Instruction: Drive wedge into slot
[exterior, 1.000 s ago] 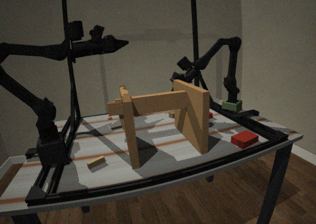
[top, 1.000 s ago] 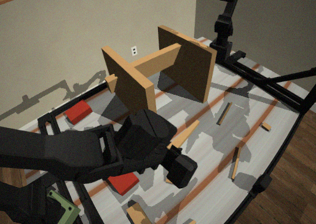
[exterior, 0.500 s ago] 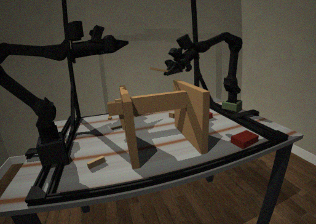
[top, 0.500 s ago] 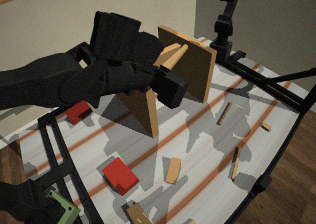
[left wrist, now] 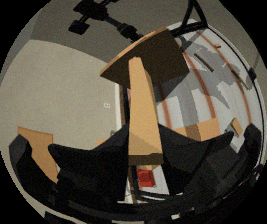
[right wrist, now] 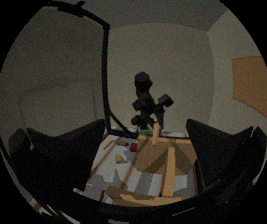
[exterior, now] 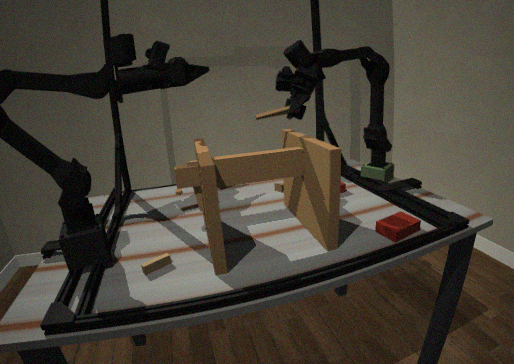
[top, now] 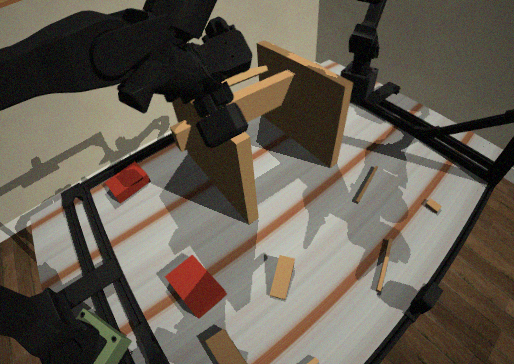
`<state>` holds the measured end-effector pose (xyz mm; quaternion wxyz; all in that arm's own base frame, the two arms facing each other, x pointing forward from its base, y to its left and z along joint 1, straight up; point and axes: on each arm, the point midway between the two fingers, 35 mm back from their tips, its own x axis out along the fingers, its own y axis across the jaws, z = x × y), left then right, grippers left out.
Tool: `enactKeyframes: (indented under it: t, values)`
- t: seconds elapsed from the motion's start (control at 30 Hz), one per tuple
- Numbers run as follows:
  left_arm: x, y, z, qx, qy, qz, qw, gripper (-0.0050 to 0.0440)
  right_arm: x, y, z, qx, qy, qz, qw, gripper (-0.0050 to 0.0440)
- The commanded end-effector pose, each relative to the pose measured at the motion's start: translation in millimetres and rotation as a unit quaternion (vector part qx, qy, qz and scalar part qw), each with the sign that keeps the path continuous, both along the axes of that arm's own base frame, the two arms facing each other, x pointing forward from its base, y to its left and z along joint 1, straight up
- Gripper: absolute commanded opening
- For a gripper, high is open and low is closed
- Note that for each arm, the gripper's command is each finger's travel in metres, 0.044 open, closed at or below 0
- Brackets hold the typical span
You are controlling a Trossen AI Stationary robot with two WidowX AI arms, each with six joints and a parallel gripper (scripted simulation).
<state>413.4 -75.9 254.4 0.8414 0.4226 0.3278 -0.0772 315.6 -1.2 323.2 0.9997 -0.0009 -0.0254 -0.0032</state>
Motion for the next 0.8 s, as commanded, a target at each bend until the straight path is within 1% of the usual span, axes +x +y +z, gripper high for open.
enactKeyframes:
  t: [0.0, 0.07, 0.17, 0.23, 0.37, 0.47, 0.57, 0.6, 0.7, 0.73, 0.77]
  values:
    - [3, 27, 9, 0.102, 0.040, -0.018, 0.994, 0.0000, 0, 1, 0, 0.001, 0.000, 0.003, 1.000, 0.0440]
    - [2, 40, 14, 0.157, 0.067, -0.031, 0.985, 0.0000, 0, 1, 0, 0.001, 0.000, 0.003, 1.000, 0.0440]
    - [-1, 61, 21, 0.235, 0.113, -0.053, 0.964, 0.0000, 0, 1, 0, 0.001, 0.000, 0.003, 1.000, 0.0440]
    - [-1, 61, 21, 0.235, 0.113, -0.053, 0.964, 0.0000, 0, 1, 0, 0.001, 0.000, 0.003, 1.000, 0.0440]
    - [-7, 88, 32, 0.329, 0.181, -0.087, 0.923, 0.0000, 0, 1, 0, 0.001, 0.000, 0.003, 1.000, 0.0440]
    - [-14, 107, 40, 0.391, 0.236, -0.116, 0.882, 0.0000, 0, 1, 0, 0.001, 0.000, 0.003, 1.000, 0.0440]
    - [-20, 125, 46, 0.443, 0.295, -0.152, 0.833, 0.0000, 0, 1, 0, 0.001, 0.000, 0.003, 1.000, 0.0440]
    - [-16, 114, 29, 0.451, 0.322, -0.192, 0.810, 0.0000, 0, 1, 0, 0.001, 0.000, 0.003, 1.000, 0.0440]
    - [-18, 81, 16, 0.493, 0.359, -0.297, 0.735, 0.0000, 0, 1, 0, 0.001, 0.000, 0.003, 1.000, 0.0440]
    - [-20, 86, 20, 0.500, 0.369, -0.304, 0.722, 0.0000, 0, 1, 0, 0.001, 0.000, 0.003, 1.000, 0.0440]
    - [-20, 86, 20, 0.500, 0.369, -0.304, 0.722, 0.0000, 0, 1, 0, 0.001, 0.000, 0.003, 1.000, 0.0440]
